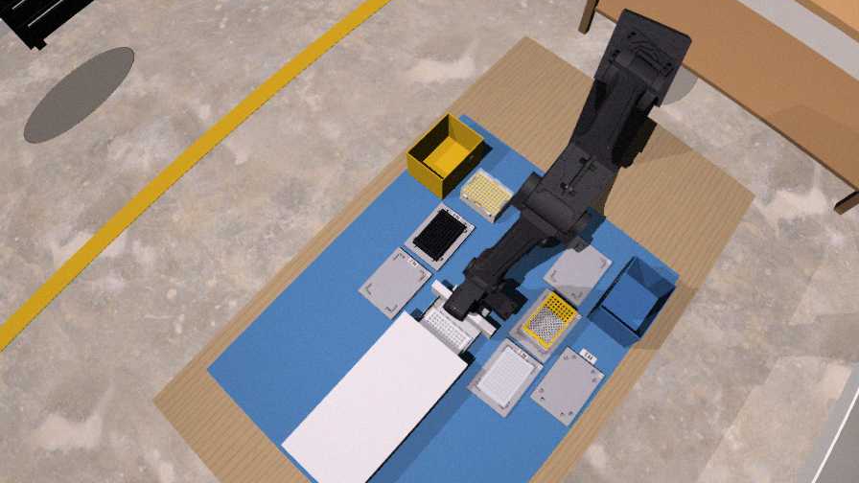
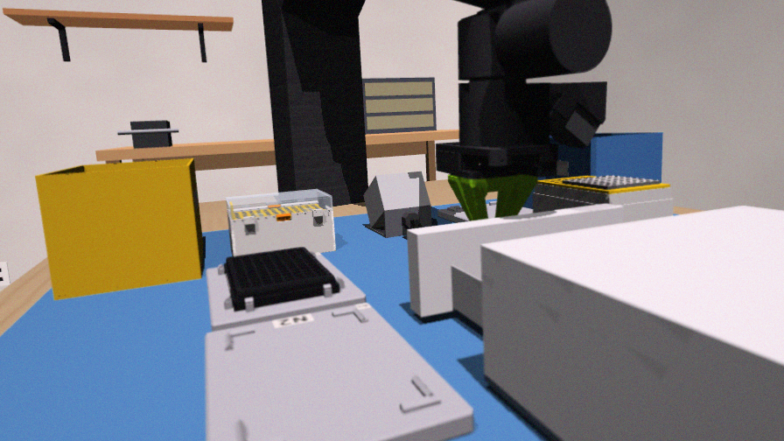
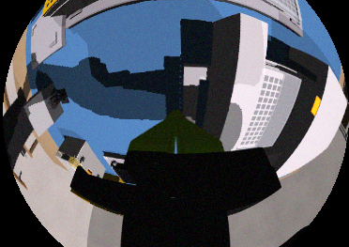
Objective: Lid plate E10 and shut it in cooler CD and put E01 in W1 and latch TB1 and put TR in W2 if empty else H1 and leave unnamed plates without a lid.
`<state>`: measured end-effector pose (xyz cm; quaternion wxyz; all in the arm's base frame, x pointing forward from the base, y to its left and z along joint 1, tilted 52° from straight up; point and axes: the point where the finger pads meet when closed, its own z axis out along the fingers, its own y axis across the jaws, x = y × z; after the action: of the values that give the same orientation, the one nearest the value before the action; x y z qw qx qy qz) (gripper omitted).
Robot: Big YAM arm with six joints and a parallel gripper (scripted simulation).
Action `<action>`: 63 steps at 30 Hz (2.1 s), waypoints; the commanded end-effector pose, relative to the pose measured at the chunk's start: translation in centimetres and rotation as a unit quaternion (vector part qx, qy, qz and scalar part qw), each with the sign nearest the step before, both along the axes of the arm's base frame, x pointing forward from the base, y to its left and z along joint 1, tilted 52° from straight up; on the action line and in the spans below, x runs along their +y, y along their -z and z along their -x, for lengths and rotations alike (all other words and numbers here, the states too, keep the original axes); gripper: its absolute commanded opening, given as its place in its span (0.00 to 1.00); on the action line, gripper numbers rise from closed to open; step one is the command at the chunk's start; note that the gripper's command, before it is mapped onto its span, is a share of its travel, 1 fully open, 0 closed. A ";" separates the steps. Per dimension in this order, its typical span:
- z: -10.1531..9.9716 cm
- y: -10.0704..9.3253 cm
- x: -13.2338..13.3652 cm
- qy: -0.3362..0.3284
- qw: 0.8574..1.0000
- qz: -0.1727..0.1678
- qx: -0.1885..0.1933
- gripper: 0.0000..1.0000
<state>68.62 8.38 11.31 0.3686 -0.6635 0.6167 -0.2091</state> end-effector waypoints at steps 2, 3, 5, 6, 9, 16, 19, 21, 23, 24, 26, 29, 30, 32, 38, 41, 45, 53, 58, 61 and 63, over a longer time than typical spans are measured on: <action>-1.7 -2.1 -1.2 0.006 1.000 0.002 -0.019 0.00; -2.0 -2.8 -1.1 0.005 1.000 0.002 -0.028 0.00; -2.0 -2.6 -1.1 0.005 1.000 0.002 -0.020 0.00; -2.1 -2.7 -1.1 0.005 1.000 0.002 -0.020 0.00; -2.4 -2.8 -1.2 0.005 1.000 0.002 -0.019 0.00; -3.0 -4.0 -1.1 0.005 0.999 0.001 -0.031 0.00; -2.9 -4.0 -1.0 0.005 0.999 0.001 -0.031 0.00; -2.9 -4.3 -1.0 0.004 0.999 0.001 -0.033 0.00; -2.9 -4.3 -1.0 0.004 0.999 0.001 -0.033 0.00; -2.9 -4.3 -1.0 0.004 0.999 0.001 -0.033 0.00; -2.9 -4.3 -1.0 0.004 0.999 0.001 -0.033 0.00; -2.9 -4.3 -1.0 0.004 0.999 0.001 -0.033 0.00; -2.9 -4.3 -1.0 0.004 0.999 0.001 -0.033 0.00; -2.9 -4.3 -1.0 0.004 0.999 0.001 -0.033 0.00; -2.9 -4.3 -1.0 0.004 0.999 0.001 -0.033 0.00; -2.9 -4.3 -1.0 0.004 0.999 0.001 -0.033 0.00; -2.9 -4.3 -1.0 0.004 0.999 0.001 -0.033 0.00; -2.9 -4.3 -1.0 0.004 0.999 0.001 -0.033 0.00; -3.2 -3.6 -1.2 0.006 1.000 0.002 -0.018 0.00; -3.4 -4.3 -1.3 0.006 1.000 0.002 -0.021 0.00; -3.6 -4.6 -1.3 0.006 1.000 0.002 -0.022 0.00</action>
<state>70.41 8.28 13.28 0.3677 -0.6637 0.6172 -0.2084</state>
